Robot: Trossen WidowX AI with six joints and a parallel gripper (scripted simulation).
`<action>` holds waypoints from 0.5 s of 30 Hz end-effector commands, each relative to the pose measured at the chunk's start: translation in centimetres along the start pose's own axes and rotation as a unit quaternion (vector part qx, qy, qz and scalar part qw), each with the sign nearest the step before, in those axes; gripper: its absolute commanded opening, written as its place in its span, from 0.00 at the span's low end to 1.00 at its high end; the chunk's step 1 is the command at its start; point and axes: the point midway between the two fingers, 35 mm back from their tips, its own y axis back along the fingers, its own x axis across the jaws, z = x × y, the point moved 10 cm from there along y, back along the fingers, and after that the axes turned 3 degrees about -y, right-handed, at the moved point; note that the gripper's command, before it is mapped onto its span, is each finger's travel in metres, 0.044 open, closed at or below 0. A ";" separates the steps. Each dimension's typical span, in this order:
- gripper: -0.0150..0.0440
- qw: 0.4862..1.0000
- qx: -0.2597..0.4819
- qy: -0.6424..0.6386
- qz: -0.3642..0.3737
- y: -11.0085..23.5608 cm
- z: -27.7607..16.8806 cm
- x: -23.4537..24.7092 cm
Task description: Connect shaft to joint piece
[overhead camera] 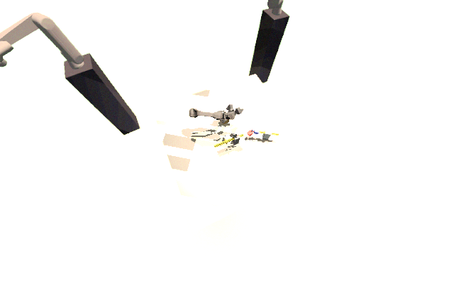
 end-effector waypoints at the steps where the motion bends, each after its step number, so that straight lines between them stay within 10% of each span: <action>1: 0.98 1.000 0.000 -0.003 0.001 0.0 0.0 0.0; 15: 1.00 0.973 0.036 -0.209 0.088 -0.2 0.6 -2.3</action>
